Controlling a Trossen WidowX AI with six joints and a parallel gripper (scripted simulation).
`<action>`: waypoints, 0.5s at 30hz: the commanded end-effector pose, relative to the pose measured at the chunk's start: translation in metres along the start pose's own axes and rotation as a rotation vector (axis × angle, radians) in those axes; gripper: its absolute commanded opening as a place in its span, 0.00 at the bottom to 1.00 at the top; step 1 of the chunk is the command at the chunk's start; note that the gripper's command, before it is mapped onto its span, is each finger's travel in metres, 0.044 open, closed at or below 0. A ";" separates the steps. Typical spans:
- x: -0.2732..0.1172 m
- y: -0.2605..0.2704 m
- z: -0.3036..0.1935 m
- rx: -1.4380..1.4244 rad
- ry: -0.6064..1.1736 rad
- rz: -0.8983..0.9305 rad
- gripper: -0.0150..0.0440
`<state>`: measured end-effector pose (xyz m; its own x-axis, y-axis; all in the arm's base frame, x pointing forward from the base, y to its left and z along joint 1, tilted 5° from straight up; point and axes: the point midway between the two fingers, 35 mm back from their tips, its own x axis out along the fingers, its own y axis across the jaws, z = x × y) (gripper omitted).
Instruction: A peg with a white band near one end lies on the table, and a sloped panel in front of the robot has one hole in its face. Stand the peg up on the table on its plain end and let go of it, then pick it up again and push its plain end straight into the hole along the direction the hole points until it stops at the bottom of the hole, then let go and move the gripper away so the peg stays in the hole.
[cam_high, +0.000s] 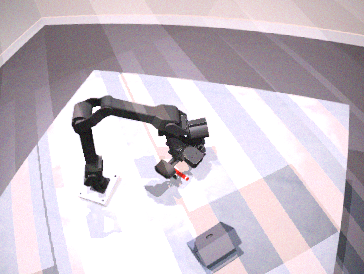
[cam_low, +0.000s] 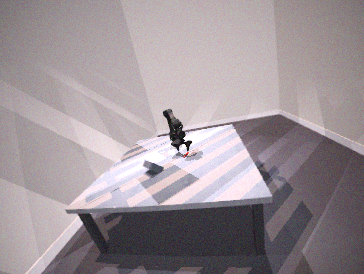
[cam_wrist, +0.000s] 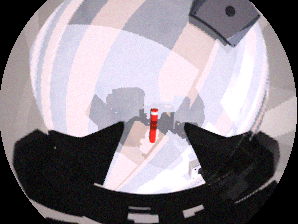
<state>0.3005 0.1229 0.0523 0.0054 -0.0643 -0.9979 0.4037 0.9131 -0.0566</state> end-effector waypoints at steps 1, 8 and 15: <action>0.010 -0.001 -0.002 0.002 0.011 -0.004 1.00; 0.021 -0.001 -0.002 0.002 0.011 -0.005 1.00; 0.032 -0.002 -0.003 0.002 0.011 -0.005 1.00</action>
<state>0.3003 0.1214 0.0283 0.0053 -0.0642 -0.9979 0.4075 0.9114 -0.0565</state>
